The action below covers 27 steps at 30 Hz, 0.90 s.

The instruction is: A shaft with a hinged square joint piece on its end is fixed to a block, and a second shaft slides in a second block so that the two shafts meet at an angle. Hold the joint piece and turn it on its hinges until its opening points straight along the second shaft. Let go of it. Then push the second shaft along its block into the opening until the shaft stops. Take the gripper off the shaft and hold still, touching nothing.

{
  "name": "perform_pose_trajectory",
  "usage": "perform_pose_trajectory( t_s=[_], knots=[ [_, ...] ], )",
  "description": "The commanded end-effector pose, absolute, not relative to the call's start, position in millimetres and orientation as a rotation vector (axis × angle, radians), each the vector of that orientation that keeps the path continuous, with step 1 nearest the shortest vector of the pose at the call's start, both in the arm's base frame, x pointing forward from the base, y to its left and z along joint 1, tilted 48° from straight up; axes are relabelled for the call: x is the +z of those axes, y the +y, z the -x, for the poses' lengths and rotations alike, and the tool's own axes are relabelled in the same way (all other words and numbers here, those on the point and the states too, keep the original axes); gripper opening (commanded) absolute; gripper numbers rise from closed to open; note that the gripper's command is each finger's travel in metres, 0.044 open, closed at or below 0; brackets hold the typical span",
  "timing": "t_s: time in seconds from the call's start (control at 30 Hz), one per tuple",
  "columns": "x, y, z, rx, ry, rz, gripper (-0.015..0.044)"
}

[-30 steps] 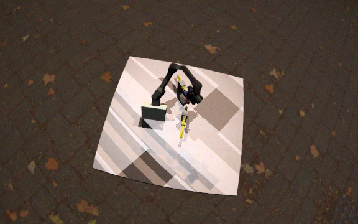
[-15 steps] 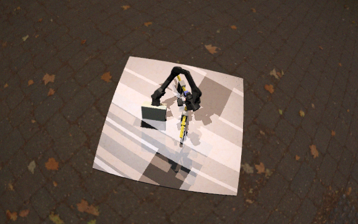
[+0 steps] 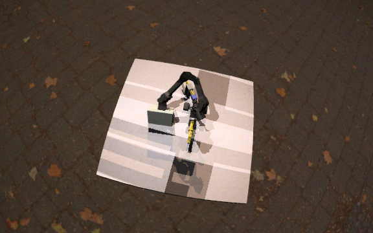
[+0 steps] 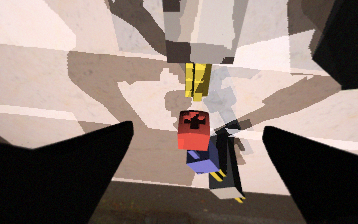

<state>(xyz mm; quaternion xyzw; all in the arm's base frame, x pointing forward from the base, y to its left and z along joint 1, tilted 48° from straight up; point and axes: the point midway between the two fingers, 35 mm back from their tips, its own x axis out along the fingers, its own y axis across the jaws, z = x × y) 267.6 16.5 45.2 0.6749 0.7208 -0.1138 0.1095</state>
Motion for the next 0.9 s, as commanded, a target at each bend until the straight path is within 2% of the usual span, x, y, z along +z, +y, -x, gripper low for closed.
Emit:
perform_pose_trajectory(
  t_s=[0.0, 0.87],
  knots=[
    [44, 17, -267, -0.345, 2.126, -1.999, 0.0440],
    [-33, -55, -279, 0.249, 1.826, -1.368, 0.0440]
  ],
)
